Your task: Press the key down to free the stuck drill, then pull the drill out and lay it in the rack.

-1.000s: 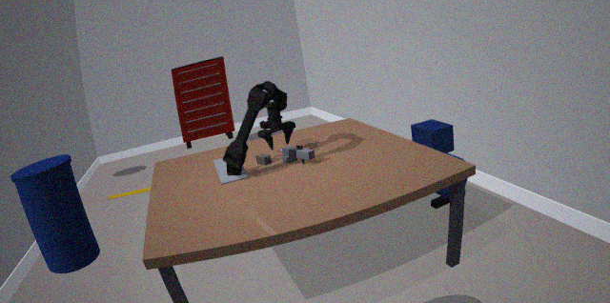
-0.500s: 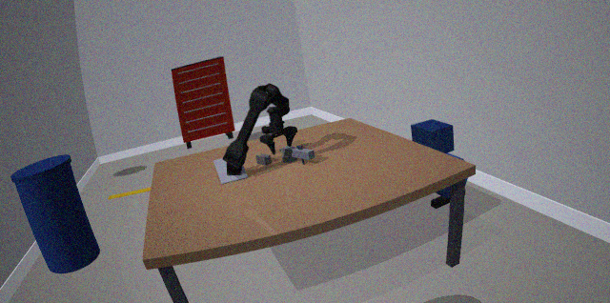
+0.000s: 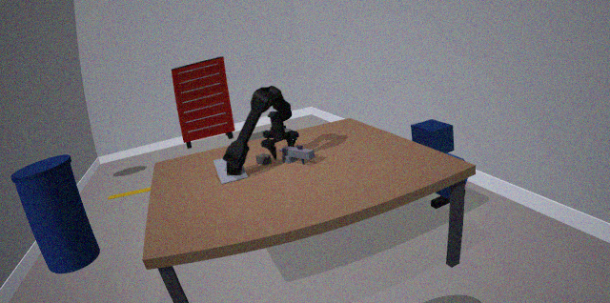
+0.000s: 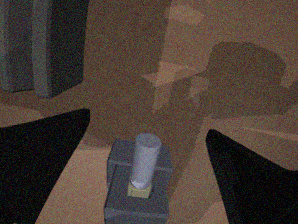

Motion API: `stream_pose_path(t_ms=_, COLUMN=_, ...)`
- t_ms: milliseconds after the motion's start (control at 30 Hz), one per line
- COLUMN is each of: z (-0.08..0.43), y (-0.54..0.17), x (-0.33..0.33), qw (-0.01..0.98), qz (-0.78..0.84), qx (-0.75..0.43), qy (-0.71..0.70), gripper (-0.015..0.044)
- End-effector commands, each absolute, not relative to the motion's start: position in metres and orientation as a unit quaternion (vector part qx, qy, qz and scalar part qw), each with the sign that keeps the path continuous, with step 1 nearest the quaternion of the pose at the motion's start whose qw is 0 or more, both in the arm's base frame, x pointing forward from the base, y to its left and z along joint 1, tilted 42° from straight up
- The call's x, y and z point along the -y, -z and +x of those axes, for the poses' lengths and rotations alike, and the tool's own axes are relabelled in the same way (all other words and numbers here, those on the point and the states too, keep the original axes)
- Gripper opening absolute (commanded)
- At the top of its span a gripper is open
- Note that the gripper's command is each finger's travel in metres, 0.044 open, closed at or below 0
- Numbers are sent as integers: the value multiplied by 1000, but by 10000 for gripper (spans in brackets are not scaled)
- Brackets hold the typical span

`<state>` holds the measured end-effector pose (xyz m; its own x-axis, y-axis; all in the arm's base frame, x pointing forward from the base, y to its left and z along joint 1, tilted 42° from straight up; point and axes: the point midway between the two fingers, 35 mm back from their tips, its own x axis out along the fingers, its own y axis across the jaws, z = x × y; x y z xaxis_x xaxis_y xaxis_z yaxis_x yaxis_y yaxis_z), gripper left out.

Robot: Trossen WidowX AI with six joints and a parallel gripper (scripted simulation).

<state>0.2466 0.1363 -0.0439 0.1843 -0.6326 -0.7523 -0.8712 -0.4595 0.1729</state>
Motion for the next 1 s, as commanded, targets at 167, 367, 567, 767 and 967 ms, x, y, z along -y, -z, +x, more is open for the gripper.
stream_pose_path(t_ms=167, z=247, y=44, x=-136, qw=149, qz=-755, qx=-498, qy=-400, gripper=282)
stream_pose_path(t_ms=367, z=247, y=44, x=-136, qw=149, qz=-755, qx=-498, qy=-400, gripper=125)
stream_pose_path(t_ms=567, z=247, y=44, x=-136, qw=149, qz=-755, qx=-498, qy=-400, gripper=26)
stream_pose_path(t_ms=767, z=246, y=44, x=-137, qw=148, qz=-755, qx=-498, qy=-400, gripper=0)
stream_pose_path(t_ms=967, z=242, y=48, x=-140, qw=143, qz=-755, qx=-498, qy=-401, gripper=0)
